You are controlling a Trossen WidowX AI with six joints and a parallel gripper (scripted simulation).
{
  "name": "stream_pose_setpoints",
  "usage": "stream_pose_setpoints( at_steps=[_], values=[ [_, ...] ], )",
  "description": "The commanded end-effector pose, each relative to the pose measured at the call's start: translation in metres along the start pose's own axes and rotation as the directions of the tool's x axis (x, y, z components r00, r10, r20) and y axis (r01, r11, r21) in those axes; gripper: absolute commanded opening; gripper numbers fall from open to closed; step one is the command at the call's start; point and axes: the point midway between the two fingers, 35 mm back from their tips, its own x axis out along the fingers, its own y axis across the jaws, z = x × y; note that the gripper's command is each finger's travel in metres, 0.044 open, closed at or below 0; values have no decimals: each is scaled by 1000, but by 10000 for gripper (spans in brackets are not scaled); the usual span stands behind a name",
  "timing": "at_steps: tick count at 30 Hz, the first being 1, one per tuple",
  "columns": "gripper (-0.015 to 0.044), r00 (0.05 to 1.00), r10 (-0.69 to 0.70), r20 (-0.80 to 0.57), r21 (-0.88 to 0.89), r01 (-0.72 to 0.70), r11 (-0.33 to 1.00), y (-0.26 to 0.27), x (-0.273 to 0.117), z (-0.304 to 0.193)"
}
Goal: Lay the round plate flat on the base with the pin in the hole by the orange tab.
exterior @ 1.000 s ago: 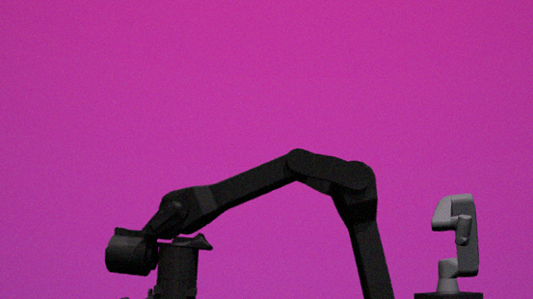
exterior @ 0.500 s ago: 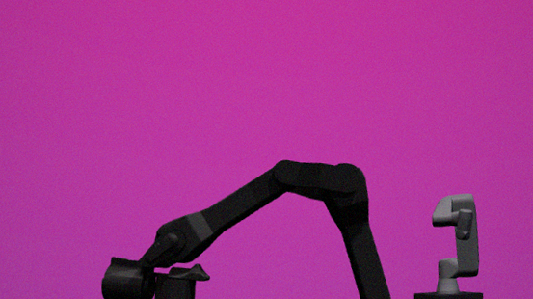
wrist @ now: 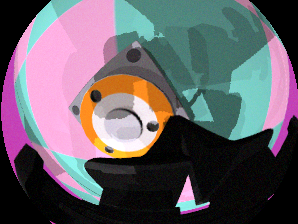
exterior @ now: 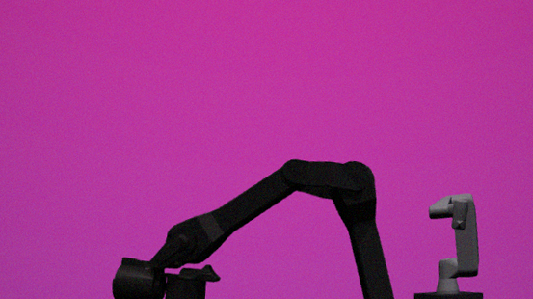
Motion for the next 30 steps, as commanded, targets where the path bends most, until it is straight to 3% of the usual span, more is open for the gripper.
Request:
stream_pose_setpoints(
  at_steps=[1,30],
  values=[
    [0,1000,-2,-11,-7,2,1000,0,3,-7],
    [0,1000,-2,-13,-7,2,1000,3,3,-27]
  ],
)
